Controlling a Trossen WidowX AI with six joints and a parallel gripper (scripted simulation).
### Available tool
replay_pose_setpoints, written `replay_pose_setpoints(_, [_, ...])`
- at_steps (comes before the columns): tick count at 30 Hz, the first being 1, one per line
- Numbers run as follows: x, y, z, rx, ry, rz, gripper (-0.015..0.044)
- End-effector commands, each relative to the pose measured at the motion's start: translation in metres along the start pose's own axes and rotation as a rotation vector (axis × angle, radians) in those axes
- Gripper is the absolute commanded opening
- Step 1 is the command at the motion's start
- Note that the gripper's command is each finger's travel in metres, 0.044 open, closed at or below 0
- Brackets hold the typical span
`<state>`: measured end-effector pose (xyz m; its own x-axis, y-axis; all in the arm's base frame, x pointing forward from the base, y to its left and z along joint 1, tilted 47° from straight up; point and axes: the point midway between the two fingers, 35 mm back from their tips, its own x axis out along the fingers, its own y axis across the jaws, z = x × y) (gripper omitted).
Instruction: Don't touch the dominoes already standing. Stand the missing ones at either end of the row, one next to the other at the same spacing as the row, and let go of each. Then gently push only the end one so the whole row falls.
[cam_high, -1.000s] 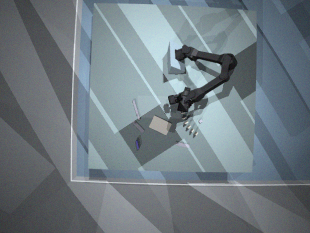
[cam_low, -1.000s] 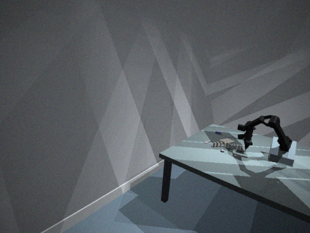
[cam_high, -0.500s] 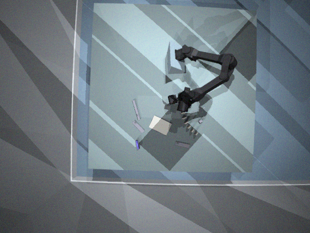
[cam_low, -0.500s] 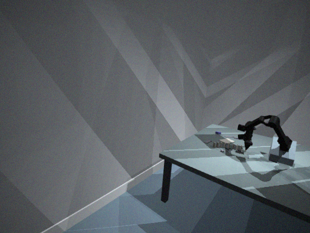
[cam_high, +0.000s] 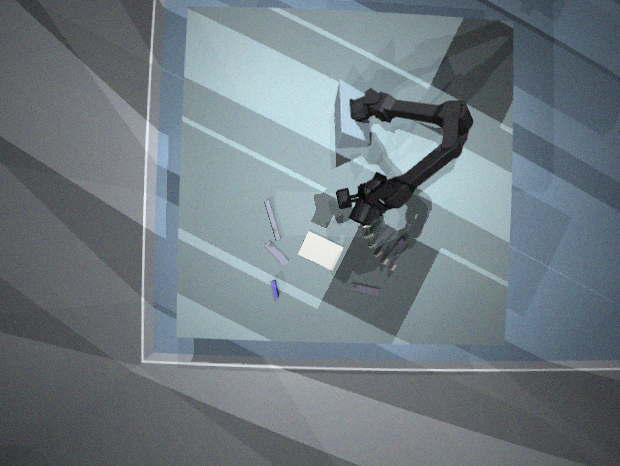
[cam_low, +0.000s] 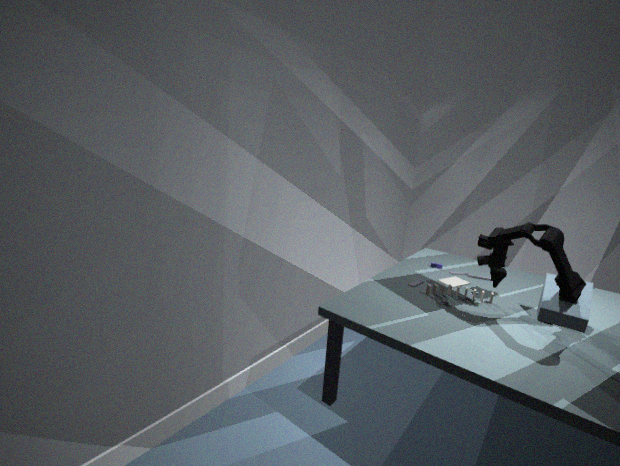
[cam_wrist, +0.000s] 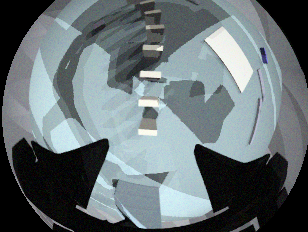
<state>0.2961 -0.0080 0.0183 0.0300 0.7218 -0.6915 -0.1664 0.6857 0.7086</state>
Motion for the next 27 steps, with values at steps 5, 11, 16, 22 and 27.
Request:
replay_pose_setpoints(5, [-0.066, 0.006, -0.005, -0.020, -0.009, -0.009, 0.0440])
replay_pose_setpoints(11, [-0.057, 0.005, -0.009, 0.209, -0.011, -0.007, 0.0335])
replay_pose_setpoints(16, [-0.038, 0.003, -0.019, 0.675, -0.012, -0.003, 0.0204])
replay_pose_setpoints(22, [-0.015, 0.002, -0.034, 1.235, -0.012, 0.003, 0.0046])
replay_pose_setpoints(27, [-0.003, 0.002, -0.043, 1.557, -0.010, 0.007, 0.0000])
